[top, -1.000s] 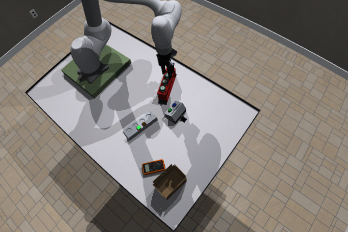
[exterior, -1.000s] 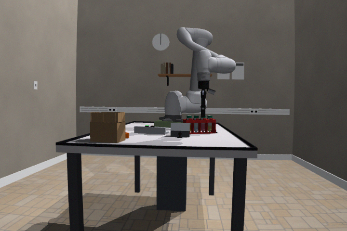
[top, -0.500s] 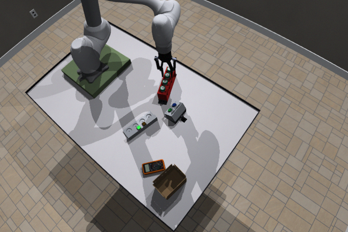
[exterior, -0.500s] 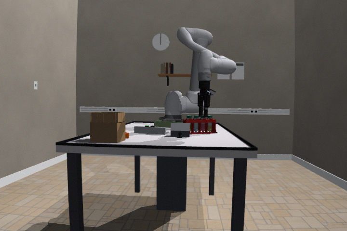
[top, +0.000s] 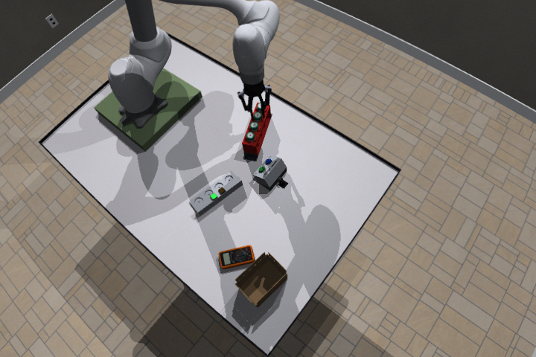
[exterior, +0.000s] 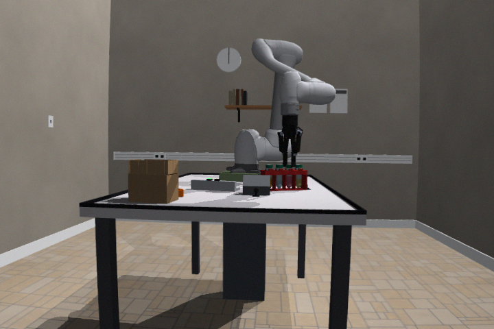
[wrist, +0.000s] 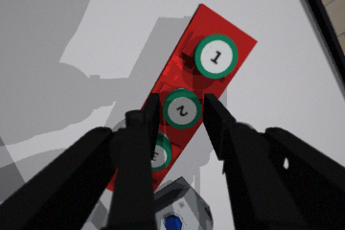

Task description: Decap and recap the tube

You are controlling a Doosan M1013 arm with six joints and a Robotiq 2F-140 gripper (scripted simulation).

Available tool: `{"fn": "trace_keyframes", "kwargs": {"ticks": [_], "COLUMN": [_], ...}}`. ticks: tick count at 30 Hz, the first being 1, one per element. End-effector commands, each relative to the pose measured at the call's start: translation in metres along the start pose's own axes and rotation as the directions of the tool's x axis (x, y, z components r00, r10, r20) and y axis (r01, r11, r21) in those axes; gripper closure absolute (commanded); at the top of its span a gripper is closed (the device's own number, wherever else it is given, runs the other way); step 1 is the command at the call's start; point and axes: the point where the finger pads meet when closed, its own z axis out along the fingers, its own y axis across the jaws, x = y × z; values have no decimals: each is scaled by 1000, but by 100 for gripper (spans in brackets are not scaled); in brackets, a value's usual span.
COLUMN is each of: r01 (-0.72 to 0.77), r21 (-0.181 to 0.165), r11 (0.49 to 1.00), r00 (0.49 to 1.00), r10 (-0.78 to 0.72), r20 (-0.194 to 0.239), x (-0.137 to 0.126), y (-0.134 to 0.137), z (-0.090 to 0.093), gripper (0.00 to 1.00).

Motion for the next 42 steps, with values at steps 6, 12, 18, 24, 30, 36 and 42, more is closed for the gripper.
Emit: {"fn": "trace_keyframes", "kwargs": {"ticks": [6,12,18,24,30,36,42], "r01": [3,3,-244,-516,-659,-860,-864], "r21": [-2,-2,-1,0,0,1,1], "r11": [1000,1000,970,857,752,510,503], "r00": [1000,1000,970,857,752,510,503], "r10": [-3,-3,244,516,659,860,864], "r20": [-2,-2,-3,-4,-5,-3,-3], "x": [0,0,0,0,0,0,0], "y": [0,0,0,0,0,0,0], "z": [-1,-1,-1,-1,0,0,0], "gripper": [70,70,70,70,70,70,70]}}
